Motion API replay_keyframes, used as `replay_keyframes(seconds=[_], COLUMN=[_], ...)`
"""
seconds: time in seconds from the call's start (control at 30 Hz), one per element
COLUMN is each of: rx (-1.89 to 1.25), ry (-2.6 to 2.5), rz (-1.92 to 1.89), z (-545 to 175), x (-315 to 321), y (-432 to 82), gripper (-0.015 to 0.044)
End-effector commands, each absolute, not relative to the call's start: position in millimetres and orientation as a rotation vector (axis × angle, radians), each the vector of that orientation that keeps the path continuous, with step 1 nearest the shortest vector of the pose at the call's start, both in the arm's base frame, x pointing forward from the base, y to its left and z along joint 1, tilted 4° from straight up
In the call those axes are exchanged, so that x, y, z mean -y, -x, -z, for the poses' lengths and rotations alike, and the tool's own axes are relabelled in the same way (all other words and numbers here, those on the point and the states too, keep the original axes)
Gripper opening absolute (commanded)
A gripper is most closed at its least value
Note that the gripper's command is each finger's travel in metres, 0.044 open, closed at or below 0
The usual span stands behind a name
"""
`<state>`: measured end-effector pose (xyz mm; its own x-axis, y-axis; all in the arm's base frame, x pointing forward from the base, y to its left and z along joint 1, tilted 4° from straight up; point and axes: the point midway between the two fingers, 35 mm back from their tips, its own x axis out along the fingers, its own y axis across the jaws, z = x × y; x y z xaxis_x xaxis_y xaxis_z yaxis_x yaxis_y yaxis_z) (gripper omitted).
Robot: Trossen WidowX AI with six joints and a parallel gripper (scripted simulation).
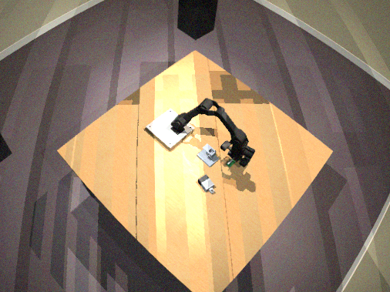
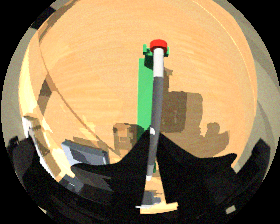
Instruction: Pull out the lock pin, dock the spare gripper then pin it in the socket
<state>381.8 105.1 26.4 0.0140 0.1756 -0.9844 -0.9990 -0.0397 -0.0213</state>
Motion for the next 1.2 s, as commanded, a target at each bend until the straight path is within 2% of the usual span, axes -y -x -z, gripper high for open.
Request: replay_keyframes(seconds=[0.0, 0.23, 0.8, 1.17], rx=[-1.054, -1.046, -1.052, -1.075], ry=[1.113, 1.116, 1.113, 1.101], rz=[-1.311, -1.304, -1.308, -1.319], z=[-21.2, -26.4, -39.9, -59.8], x=[-104.9, -105.2, -103.9, -101.7], y=[-380.6, -381.8, -380.4, -378.2], gripper=[0.0, 0.0, 0.044, 0.044])
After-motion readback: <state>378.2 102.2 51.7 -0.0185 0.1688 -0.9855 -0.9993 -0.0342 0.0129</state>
